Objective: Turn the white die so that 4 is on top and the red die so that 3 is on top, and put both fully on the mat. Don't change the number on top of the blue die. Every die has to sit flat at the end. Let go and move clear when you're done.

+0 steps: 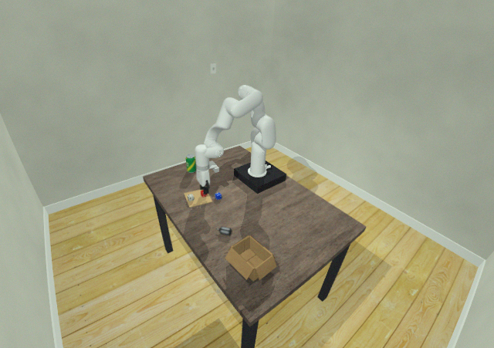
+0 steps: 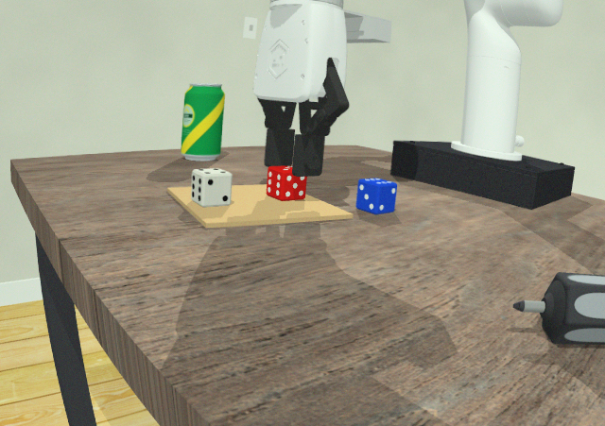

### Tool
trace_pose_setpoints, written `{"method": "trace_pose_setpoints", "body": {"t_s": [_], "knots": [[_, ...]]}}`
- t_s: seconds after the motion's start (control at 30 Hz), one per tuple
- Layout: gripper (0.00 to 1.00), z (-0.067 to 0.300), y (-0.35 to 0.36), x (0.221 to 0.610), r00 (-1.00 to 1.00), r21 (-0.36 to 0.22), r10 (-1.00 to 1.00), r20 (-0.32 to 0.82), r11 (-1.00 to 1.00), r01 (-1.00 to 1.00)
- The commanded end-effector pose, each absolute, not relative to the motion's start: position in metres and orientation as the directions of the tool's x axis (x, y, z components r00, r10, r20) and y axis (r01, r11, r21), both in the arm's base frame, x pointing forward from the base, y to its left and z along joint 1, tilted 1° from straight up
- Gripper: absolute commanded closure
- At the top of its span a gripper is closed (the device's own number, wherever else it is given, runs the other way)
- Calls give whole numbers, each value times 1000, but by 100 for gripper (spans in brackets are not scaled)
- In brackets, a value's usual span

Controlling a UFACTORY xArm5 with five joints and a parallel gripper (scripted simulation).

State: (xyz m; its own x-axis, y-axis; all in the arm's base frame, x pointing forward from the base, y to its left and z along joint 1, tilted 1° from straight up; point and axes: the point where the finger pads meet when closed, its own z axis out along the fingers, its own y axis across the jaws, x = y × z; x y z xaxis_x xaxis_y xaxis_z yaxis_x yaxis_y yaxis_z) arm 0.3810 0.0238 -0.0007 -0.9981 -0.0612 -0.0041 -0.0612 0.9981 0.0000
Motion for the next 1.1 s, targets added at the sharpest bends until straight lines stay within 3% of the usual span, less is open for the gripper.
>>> {"method": "trace_pose_setpoints", "body": {"t_s": [0.0,0.33,0.63,0.67,1.07], "knots": [[53,8,24,382,-998,0,-61,-7,998,-61],[53,58,23,382,-998,0,-61,-7,998,-61],[53,65,23,382,-998,0,-61,-7,998,-61],[0,65,23,382,-998,0,-61,-7,998,-61],[0,65,23,382,-998,0,-61,-7,998,-61]]}}
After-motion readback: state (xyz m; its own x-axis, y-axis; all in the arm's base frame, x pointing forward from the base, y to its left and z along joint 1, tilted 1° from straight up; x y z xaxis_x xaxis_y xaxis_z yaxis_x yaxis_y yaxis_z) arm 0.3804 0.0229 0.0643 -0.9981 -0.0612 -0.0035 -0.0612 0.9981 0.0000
